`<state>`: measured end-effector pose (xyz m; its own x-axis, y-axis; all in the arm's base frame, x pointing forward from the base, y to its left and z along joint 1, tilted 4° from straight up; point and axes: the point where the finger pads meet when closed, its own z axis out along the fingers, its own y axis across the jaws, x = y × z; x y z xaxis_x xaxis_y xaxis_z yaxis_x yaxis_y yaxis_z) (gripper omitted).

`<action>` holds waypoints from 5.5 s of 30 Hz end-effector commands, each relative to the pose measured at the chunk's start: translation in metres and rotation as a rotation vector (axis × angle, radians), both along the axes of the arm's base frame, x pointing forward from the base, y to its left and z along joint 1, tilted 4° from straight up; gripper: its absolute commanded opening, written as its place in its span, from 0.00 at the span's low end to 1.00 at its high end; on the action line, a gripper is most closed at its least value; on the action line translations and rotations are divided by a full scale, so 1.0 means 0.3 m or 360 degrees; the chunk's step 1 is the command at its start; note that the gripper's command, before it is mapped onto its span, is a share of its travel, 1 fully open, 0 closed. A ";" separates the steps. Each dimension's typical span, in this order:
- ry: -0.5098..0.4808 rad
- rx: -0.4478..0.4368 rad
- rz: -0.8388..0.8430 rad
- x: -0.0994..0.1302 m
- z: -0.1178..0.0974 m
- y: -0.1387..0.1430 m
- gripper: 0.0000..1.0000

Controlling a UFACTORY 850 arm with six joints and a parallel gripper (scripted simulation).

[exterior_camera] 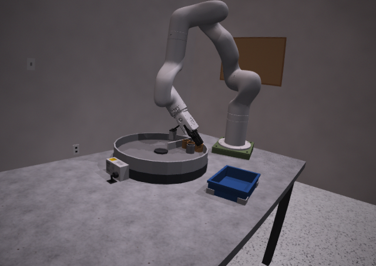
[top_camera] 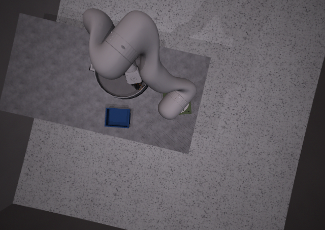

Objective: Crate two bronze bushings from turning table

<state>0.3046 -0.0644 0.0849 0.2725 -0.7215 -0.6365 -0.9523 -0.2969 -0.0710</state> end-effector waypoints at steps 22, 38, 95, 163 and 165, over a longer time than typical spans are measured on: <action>0.0000 -0.0001 0.0001 -0.001 0.000 0.000 0.00; 0.0000 -0.0001 0.0001 0.101 0.008 0.069 0.00; 0.0000 -0.0001 0.0001 0.543 0.040 0.129 0.00; 0.0000 -0.0001 0.0001 0.880 0.086 -0.042 0.10; 0.0000 -0.0001 0.0001 0.880 0.086 -0.042 0.10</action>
<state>0.5679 -0.0767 0.1060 0.2712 -0.7213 -0.6374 -0.9523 -0.2972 -0.0688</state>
